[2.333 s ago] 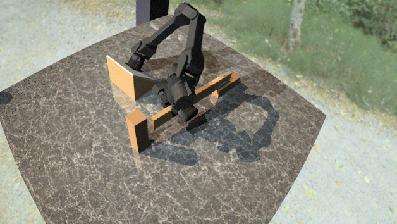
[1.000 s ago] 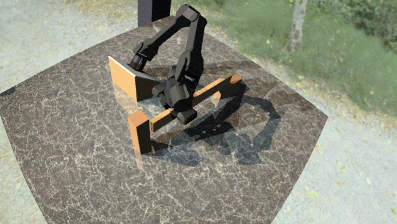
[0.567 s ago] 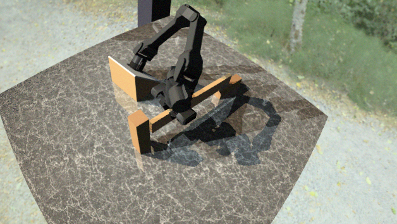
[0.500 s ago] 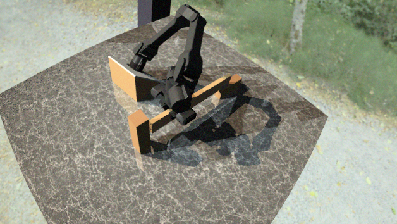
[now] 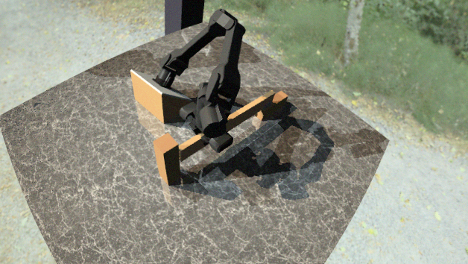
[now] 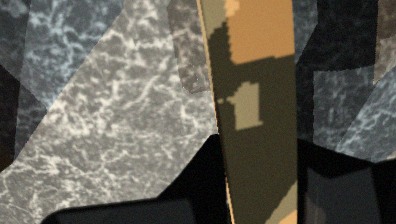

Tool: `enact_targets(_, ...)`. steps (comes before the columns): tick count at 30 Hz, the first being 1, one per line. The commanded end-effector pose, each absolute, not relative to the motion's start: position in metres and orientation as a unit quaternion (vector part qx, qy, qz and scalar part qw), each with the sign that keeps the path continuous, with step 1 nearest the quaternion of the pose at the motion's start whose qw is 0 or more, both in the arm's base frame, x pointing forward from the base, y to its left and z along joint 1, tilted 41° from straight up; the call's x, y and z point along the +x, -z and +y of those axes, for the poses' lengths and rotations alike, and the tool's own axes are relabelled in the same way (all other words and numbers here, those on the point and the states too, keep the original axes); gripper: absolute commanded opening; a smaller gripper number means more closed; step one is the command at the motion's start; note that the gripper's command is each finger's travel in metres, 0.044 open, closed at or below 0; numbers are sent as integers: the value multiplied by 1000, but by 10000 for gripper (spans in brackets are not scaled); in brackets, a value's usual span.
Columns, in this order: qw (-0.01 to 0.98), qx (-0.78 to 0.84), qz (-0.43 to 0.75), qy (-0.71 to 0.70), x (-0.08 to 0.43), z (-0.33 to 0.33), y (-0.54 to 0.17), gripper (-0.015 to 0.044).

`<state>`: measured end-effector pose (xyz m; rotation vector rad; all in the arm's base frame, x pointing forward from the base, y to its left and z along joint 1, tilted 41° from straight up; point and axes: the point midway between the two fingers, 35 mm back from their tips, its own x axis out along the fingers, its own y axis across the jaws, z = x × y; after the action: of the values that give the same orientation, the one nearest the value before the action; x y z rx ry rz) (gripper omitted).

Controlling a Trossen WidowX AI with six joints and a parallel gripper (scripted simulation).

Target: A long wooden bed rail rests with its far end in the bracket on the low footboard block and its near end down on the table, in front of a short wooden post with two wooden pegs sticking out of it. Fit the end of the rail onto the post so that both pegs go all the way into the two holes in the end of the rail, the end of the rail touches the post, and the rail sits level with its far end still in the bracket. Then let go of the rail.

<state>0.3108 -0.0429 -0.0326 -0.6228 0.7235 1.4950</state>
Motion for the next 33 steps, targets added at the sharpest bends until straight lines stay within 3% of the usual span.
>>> enact_targets(1, 635, -274, 316, -650, 312, -48, 33, 0)
enact_targets(33, 635, -275, 316, -650, 312, -54, 38, 0)
